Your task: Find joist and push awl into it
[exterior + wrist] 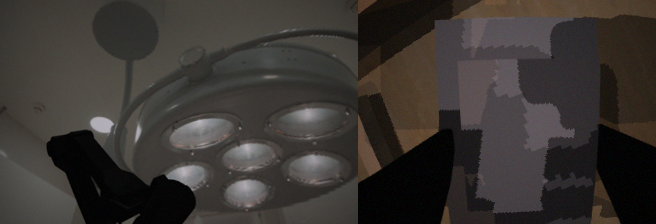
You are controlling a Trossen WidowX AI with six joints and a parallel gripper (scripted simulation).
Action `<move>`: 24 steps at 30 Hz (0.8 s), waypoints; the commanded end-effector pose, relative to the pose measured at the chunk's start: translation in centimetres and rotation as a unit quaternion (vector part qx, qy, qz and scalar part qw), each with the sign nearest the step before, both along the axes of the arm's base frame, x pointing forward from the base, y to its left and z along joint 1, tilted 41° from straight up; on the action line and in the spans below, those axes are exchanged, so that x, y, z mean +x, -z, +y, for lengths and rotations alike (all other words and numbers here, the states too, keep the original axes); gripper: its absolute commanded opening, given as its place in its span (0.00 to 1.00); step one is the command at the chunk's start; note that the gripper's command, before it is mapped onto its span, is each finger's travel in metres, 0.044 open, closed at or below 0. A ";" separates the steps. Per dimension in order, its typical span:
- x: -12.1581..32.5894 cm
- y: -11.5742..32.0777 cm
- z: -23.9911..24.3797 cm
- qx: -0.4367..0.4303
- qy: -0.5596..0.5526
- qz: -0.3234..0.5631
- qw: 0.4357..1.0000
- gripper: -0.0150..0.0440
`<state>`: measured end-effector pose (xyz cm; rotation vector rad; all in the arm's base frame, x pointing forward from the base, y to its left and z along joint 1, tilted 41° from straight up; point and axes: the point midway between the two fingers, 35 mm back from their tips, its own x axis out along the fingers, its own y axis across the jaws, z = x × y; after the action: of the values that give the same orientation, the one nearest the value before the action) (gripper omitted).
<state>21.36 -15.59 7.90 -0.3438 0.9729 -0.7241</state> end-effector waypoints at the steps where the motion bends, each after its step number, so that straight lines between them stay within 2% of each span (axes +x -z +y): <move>1: 0.0 0.1 0.0 0.000 -0.003 0.002 1.000 0.70; 16: 0.0 0.1 0.0 0.000 -0.003 0.002 1.000 0.53; 22: 0.2 -0.8 1.0 0.006 -0.001 0.003 1.000 0.26; 24: 0.3 -1.3 1.6 0.008 -0.001 0.004 1.000 0.25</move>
<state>21.08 -14.66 7.76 -0.3426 1.0104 -0.7096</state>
